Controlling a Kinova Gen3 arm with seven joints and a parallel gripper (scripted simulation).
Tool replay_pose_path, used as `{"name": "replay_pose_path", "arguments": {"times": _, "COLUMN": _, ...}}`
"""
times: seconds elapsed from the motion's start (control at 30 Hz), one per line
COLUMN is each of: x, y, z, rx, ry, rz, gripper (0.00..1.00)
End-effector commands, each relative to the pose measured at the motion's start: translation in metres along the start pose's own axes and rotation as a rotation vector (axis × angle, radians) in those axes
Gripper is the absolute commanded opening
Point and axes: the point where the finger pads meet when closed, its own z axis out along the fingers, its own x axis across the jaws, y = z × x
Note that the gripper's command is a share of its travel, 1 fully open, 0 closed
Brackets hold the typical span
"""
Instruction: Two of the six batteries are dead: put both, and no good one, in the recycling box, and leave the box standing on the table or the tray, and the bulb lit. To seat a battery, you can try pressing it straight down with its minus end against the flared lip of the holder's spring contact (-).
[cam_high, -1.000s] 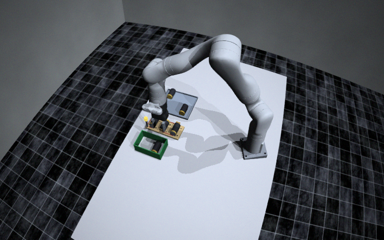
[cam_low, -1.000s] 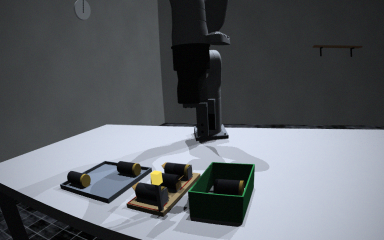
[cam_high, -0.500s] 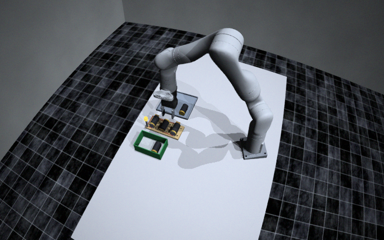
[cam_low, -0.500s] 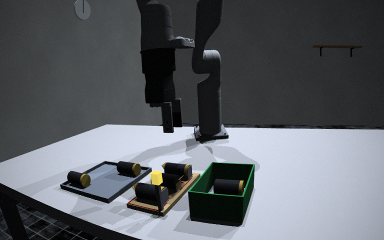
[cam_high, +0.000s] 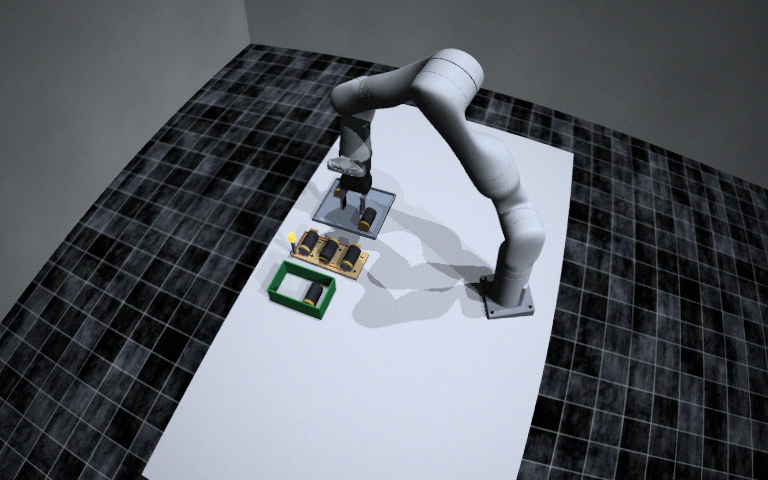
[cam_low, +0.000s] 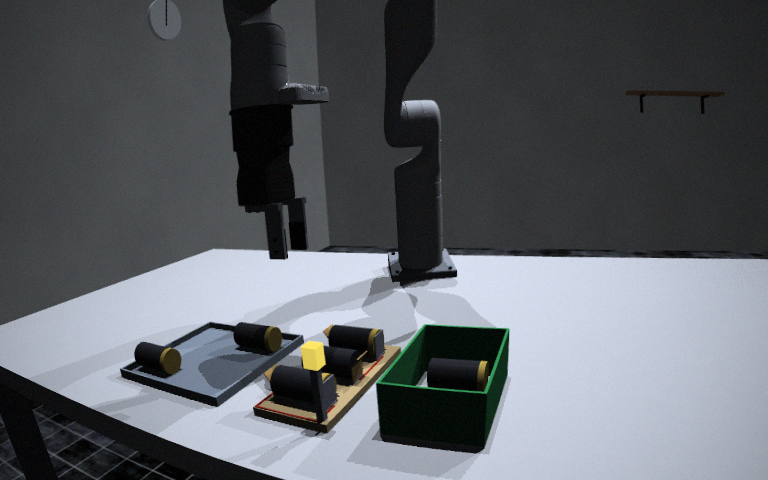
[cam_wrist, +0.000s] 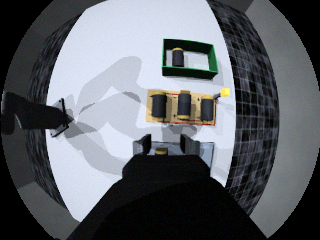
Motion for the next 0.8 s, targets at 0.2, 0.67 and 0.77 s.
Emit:
{"name": "replay_pose_path", "arguments": {"times": 0.2, "x": -0.006, "y": 0.044, "z": 0.000, "rx": -0.005, "ry": -0.001, "rz": 0.032, "gripper": 0.90}}
{"name": "replay_pose_path", "arguments": {"times": 0.67, "x": -0.011, "y": 0.074, "z": 0.000, "rx": -0.005, "ry": -0.001, "rz": 0.032, "gripper": 0.90}}
{"name": "replay_pose_path", "arguments": {"times": 0.77, "x": -0.012, "y": 0.076, "z": 0.000, "rx": -0.005, "ry": -0.001, "rz": 0.032, "gripper": 0.90}}
